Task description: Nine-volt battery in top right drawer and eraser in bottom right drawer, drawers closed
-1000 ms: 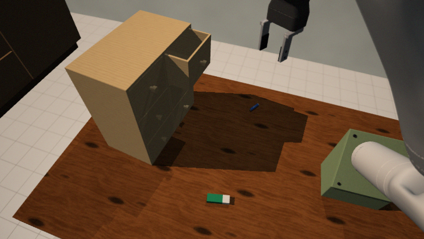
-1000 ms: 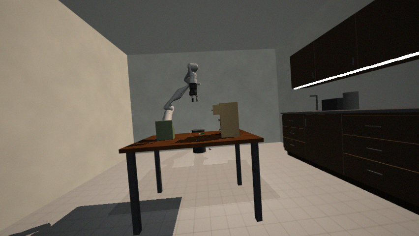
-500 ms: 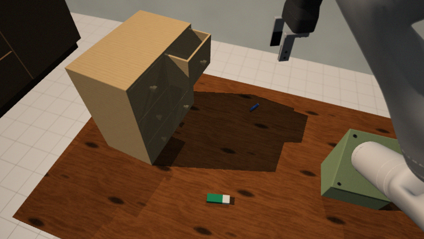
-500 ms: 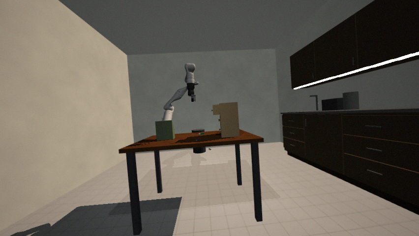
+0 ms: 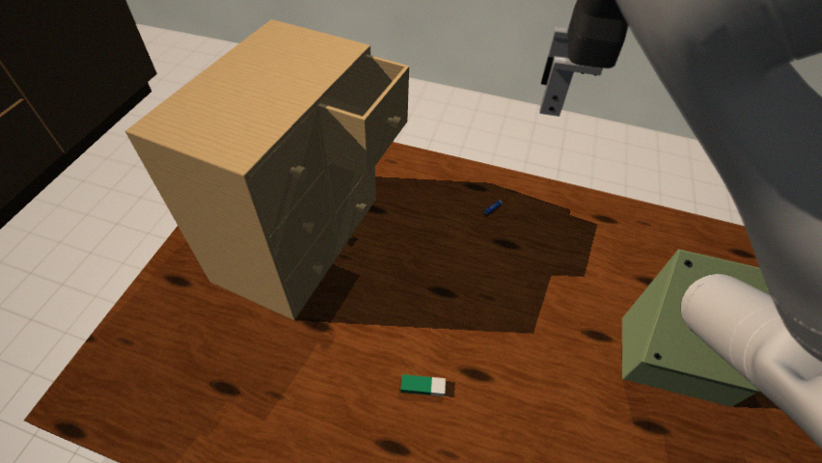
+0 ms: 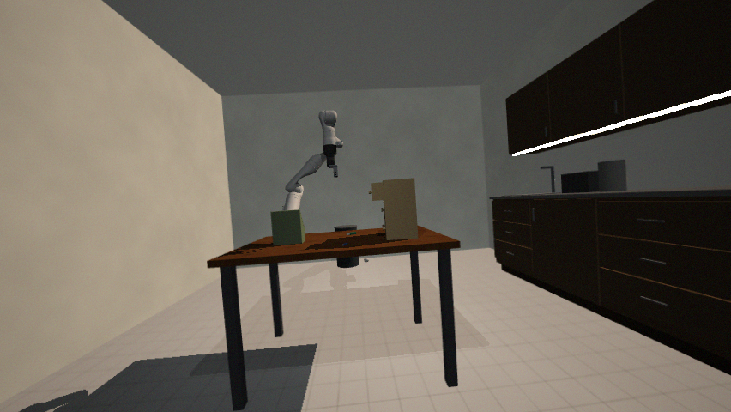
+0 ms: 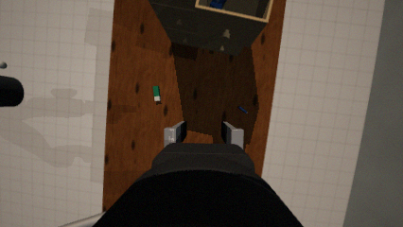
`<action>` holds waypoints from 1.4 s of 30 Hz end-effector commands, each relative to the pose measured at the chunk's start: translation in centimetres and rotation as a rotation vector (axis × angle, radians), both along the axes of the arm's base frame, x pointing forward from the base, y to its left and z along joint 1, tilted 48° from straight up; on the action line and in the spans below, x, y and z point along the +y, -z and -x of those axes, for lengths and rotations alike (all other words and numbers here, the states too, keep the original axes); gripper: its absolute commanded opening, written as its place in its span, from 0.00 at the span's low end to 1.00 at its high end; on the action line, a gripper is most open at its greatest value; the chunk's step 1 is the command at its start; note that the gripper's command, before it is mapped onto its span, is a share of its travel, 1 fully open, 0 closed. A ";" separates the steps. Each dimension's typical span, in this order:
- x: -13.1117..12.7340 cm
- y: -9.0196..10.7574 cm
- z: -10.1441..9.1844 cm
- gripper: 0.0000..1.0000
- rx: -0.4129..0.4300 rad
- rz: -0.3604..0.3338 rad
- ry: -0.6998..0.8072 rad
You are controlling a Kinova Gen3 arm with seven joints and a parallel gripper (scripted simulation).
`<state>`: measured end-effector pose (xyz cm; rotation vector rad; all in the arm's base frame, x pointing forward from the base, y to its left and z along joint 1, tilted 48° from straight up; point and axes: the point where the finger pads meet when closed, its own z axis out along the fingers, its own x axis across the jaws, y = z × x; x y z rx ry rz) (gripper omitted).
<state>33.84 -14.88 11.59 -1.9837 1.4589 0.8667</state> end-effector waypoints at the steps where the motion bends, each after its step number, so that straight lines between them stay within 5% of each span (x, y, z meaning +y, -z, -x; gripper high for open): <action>1: 0.0 0.0 0.1 1.00 0.026 0.010 0.027; 19: -0.5 0.0 0.5 1.00 0.122 0.041 0.131; 42: 0.0 0.5 0.2 1.00 0.078 0.032 0.189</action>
